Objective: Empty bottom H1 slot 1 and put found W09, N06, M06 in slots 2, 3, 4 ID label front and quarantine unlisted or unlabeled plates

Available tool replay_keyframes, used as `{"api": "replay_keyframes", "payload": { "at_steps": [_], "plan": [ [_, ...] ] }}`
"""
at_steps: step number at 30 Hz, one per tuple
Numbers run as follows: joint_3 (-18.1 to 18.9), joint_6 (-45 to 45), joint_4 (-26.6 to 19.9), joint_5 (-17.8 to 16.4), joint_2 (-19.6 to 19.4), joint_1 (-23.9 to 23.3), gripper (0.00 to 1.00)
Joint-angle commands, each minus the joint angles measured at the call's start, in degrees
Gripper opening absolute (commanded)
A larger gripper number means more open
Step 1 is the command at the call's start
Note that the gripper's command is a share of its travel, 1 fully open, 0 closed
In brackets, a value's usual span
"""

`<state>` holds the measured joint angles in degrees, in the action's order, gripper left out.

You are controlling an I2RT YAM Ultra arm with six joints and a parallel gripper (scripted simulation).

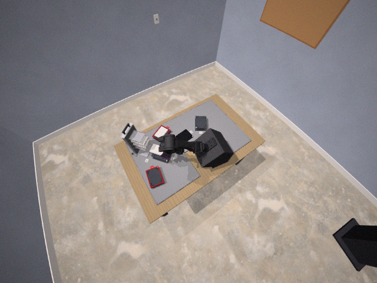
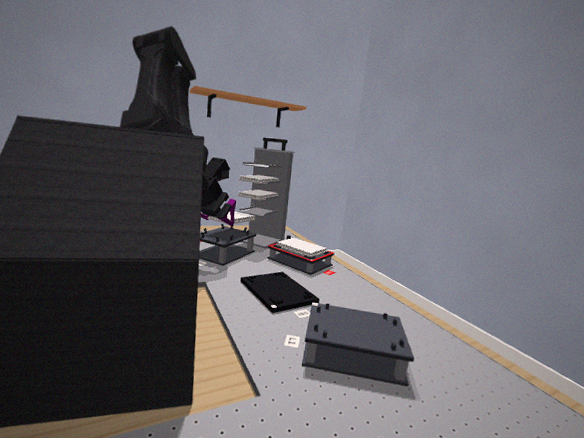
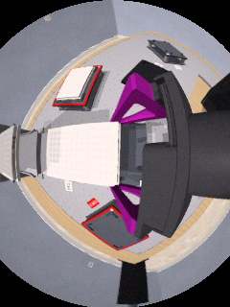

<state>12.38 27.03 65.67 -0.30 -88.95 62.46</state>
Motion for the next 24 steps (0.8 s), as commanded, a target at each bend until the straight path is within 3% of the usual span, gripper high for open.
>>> {"api": "replay_keyframes", "payload": {
  "at_steps": [1, 11, 13, 24],
  "plan": [
    [-1.74, 0.44, 2.78, 1.45, 1.61, 0.49, 0.85],
    [-4.26, 0.63, 5.47, 2.66, -0.76, 1.72, 0.85],
    [-4.4, 0.55, 5.57, 2.66, 1.47, 0.81, 0.85],
    [-4.99, 0.23, 1.61, 2.14, 4.66, 0.0, 0.85]
  ]
}}
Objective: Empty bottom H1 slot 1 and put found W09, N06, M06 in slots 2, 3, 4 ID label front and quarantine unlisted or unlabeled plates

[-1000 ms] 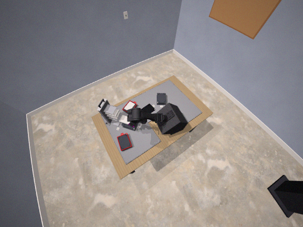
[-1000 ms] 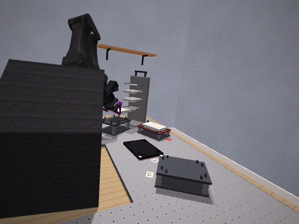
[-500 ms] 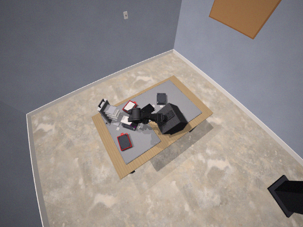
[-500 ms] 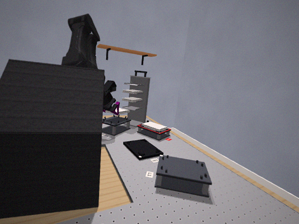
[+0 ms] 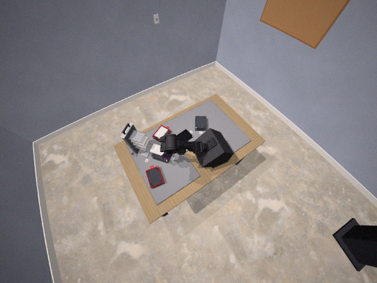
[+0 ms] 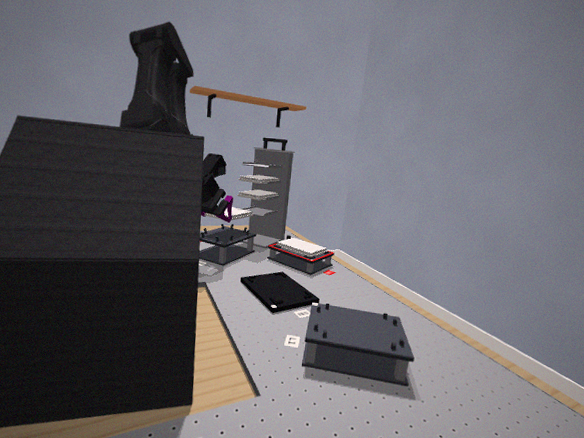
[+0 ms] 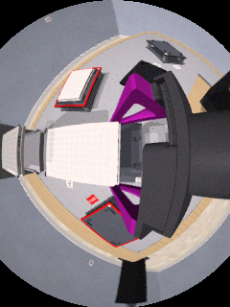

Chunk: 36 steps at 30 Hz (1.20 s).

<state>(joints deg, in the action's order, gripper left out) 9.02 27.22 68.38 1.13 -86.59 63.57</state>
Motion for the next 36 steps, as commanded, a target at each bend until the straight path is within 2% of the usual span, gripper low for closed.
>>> {"api": "replay_keyframes", "payload": {
  "at_steps": [1, 12, 36],
  "plan": [
    [-1.67, 0.0, -1.41, 0.63, 2.66, -1.18, 0.85],
    [-2.02, -0.25, -4.05, -0.3, 5.68, -1.72, 0.85],
    [-2.71, -0.67, -13.36, -2.31, 15.75, -3.61, 0.85]
  ]
}}
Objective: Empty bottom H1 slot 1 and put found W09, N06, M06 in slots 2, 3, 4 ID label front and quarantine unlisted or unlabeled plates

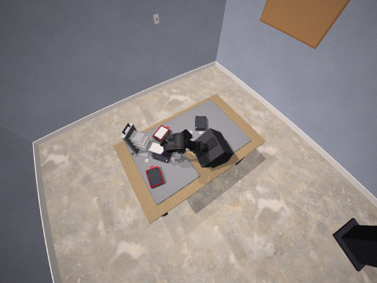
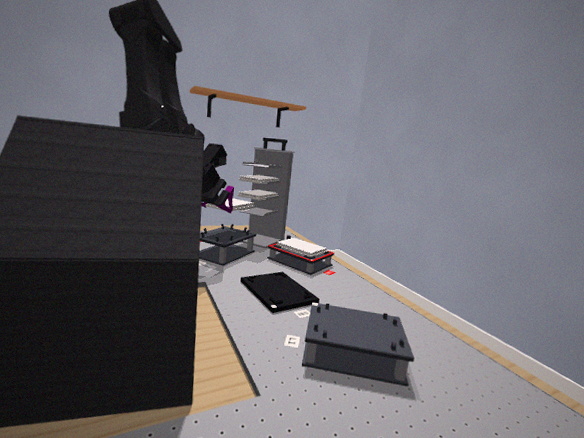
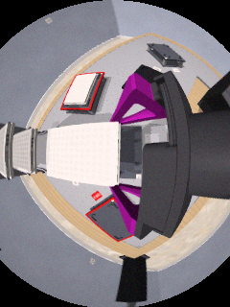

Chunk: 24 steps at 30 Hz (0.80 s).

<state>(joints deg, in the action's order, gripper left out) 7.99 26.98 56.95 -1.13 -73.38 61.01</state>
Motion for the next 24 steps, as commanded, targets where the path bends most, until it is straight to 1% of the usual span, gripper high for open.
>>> {"api": "replay_keyframes", "payload": {
  "at_steps": [1, 8, 10, 15, 17, 24],
  "plan": [
    [-1.7, -0.45, -2.41, -0.16, 3.05, -1.15, 0.85],
    [-1.75, -0.58, -6.05, -0.99, 6.77, -1.91, 0.85],
    [-1.75, -0.58, -6.05, -0.99, 6.77, -1.91, 0.85],
    [-1.72, -0.67, -8.96, -1.59, 9.66, -2.52, 0.85],
    [-0.47, -0.74, -10.29, -1.87, 11.08, -2.82, 0.85],
    [0.82, -0.88, -14.54, -2.79, 15.21, -3.73, 0.85]
  ]
}}
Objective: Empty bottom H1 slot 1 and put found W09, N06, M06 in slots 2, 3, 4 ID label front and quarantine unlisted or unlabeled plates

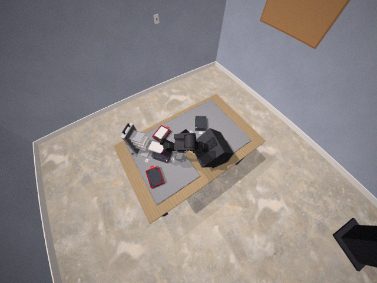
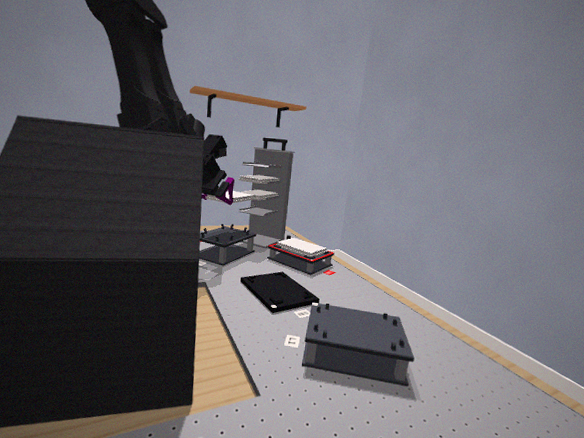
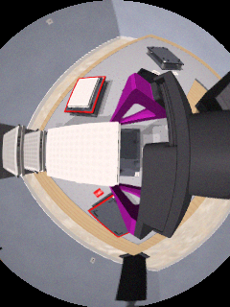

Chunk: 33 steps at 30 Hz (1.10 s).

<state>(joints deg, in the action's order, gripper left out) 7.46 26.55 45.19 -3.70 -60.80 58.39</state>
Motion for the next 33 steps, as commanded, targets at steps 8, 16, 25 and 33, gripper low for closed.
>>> {"api": "replay_keyframes", "payload": {
  "at_steps": [8, 16, 25, 33],
  "plan": [
    [1.62, -0.58, -6.38, -1.0, 5.9, -1.9, 0.85],
    [2.03, -0.76, -10.96, -2.12, 10.09, -3.02, 0.85],
    [2.57, -0.96, -15.15, -3.2, 13.7, -4.11, 0.85],
    [3.28, -1.16, -19.56, -4.51, 17.38, -5.43, 0.85]
  ]
}}
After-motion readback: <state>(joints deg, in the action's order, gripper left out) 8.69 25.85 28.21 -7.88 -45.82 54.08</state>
